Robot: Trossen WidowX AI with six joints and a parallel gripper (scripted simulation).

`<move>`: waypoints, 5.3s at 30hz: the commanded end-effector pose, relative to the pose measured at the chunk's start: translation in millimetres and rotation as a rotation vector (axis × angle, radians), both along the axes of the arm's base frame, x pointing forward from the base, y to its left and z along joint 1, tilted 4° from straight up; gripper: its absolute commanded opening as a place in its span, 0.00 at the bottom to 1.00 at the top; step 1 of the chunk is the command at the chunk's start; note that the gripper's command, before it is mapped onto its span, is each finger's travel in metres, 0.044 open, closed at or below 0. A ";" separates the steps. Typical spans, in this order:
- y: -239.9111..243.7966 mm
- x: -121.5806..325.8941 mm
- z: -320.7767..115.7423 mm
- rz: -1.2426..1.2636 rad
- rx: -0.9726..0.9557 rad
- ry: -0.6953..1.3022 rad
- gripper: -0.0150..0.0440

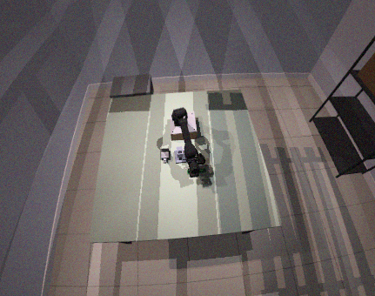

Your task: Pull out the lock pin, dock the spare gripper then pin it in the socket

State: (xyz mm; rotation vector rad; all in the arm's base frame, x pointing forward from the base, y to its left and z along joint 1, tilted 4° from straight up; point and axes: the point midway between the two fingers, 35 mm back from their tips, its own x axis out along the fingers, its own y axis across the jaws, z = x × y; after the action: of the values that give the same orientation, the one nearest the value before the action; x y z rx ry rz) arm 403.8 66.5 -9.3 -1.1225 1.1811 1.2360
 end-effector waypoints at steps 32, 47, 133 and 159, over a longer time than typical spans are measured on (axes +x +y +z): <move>-3.9 -1.5 -40.4 0.011 0.001 -0.008 0.25; -4.0 -2.5 -42.6 0.014 0.002 -0.012 0.25; 0.3 -5.7 30.5 0.016 0.000 0.004 1.00; 5.1 -6.4 108.7 0.021 -0.001 0.012 1.00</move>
State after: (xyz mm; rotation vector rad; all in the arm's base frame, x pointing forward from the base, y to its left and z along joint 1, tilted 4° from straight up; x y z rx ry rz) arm 398.7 71.0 86.4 -1.1373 1.1784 1.2650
